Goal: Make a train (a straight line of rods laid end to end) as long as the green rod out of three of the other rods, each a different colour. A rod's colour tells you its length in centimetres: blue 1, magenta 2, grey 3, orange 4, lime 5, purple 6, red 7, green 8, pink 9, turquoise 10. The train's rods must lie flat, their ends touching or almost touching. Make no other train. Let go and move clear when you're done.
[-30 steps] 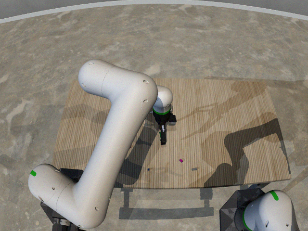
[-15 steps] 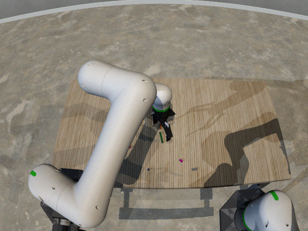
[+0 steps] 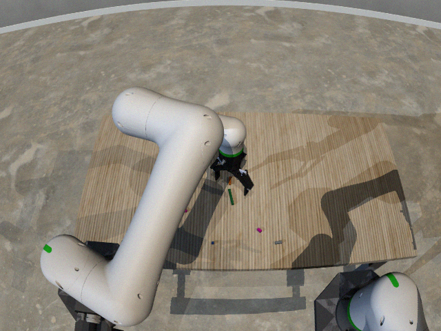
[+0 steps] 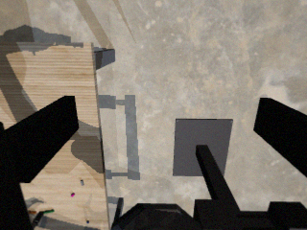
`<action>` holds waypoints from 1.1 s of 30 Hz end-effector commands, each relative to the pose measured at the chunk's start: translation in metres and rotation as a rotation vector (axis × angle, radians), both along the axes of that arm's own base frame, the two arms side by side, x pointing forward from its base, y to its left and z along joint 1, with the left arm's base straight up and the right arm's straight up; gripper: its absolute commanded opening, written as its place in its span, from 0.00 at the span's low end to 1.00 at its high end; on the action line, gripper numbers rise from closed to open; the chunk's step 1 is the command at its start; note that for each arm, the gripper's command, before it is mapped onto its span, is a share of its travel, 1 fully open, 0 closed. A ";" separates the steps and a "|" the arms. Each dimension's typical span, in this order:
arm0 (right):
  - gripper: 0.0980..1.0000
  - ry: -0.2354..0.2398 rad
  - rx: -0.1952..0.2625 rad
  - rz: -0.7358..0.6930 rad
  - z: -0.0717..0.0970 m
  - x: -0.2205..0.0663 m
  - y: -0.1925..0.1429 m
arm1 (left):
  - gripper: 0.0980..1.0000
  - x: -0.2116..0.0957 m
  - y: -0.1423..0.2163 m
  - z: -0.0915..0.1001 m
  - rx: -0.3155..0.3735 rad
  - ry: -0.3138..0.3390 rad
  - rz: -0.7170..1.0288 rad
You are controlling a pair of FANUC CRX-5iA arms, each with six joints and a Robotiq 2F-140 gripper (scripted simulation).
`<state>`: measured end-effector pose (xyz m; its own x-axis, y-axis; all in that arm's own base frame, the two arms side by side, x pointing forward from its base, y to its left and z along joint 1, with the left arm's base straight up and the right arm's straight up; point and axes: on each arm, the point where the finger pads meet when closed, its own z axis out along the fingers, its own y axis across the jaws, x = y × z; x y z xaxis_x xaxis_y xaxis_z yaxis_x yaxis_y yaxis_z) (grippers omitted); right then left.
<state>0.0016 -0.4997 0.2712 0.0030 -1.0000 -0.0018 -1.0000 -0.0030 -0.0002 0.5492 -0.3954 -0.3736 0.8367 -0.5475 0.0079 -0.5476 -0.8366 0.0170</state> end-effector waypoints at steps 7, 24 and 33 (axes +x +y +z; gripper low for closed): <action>1.00 0.000 -0.002 0.000 0.001 0.000 0.000 | 1.00 0.013 -0.001 0.001 0.017 -0.001 0.341; 1.00 0.000 -0.002 0.000 0.001 0.000 0.000 | 1.00 0.029 -0.001 0.002 0.017 0.004 0.825; 1.00 0.000 -0.002 0.000 0.001 0.000 0.000 | 1.00 0.037 0.000 0.002 0.016 0.007 1.070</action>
